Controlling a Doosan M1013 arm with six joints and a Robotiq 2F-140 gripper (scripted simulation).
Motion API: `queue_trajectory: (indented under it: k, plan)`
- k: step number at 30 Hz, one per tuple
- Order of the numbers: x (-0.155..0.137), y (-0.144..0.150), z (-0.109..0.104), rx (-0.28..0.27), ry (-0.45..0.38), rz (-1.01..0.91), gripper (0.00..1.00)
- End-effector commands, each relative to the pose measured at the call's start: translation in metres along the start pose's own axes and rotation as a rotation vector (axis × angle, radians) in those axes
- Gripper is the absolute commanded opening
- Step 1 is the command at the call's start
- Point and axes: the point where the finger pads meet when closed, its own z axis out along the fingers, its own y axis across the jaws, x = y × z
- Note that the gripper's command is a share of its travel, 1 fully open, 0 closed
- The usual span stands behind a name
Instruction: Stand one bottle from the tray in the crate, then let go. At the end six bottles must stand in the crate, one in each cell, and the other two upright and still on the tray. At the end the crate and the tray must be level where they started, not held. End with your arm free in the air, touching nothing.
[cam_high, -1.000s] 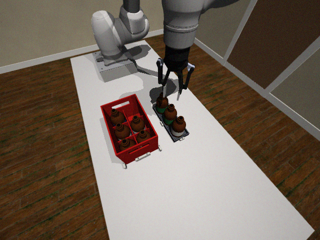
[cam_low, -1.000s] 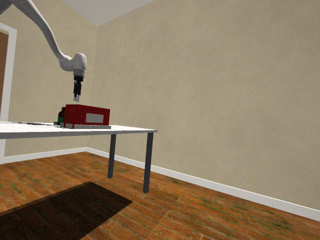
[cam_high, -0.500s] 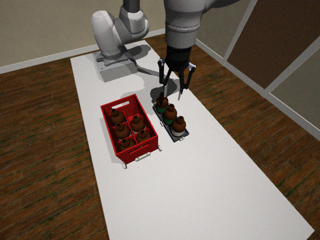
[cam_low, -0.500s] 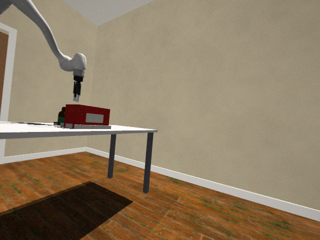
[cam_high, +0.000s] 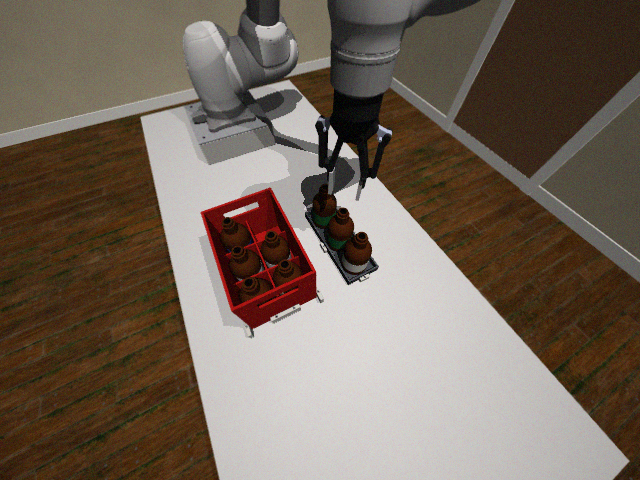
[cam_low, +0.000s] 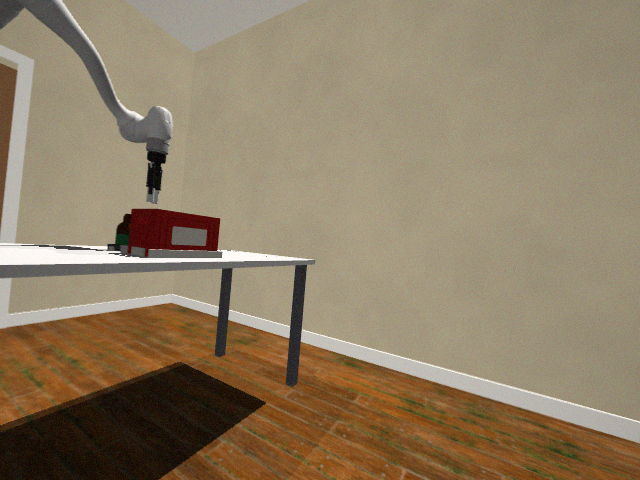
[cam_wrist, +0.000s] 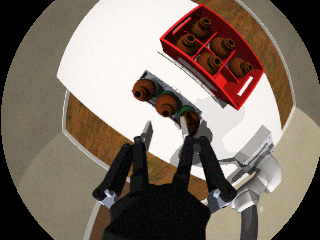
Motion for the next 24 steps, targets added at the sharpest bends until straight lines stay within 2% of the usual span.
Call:
queue_trajectory:
  k: [1,11,24]
  plan:
    - [0.000,-0.003,-0.001,0.001,0.002,-0.001,0.38]
    - [0.000,-0.003,0.004,0.001,0.002,-0.001,0.38]
    - [0.000,-0.003,0.020,0.001,0.002,-0.001,0.38]
